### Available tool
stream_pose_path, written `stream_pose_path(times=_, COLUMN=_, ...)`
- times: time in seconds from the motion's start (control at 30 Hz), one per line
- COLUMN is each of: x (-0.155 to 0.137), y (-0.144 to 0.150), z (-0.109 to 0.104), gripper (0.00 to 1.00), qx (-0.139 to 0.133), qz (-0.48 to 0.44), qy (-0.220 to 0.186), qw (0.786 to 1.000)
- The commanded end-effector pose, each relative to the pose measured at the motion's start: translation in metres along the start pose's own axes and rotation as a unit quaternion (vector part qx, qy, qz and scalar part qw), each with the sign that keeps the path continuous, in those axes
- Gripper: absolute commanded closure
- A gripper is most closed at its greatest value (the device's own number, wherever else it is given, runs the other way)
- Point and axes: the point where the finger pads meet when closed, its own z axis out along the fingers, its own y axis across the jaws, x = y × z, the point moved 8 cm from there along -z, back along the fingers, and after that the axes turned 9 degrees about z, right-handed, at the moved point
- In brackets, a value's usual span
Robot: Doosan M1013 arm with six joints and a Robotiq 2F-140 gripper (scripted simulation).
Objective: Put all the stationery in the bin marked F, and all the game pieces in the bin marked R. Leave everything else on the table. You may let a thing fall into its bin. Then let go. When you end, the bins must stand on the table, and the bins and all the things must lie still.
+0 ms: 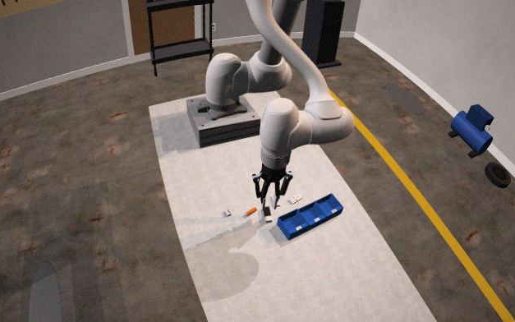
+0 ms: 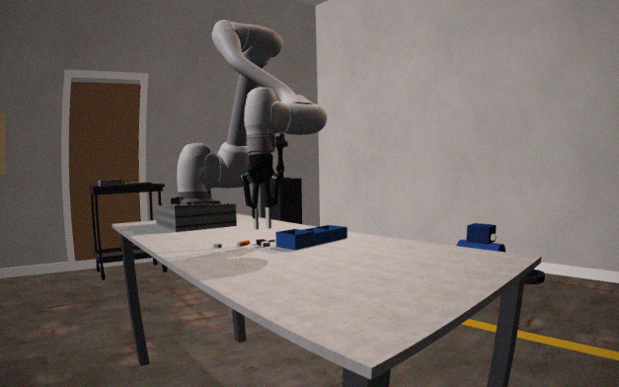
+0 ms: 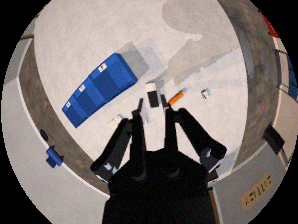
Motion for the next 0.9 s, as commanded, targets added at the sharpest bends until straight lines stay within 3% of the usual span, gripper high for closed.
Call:
stream_pose_path(times=0.0, x=0.0, y=0.0, z=0.01, gripper=0.77, qx=0.0, qz=0.0, qy=0.0, qw=1.0)
stream_pose_path(times=0.23, x=0.0, y=0.0, z=0.038, gripper=0.77, qx=0.0, qz=0.0, qy=0.0, qw=1.0)
stream_pose_path(times=0.87, x=0.0, y=0.0, z=0.051, gripper=0.77, qx=0.0, qz=0.0, qy=0.0, qw=1.0)
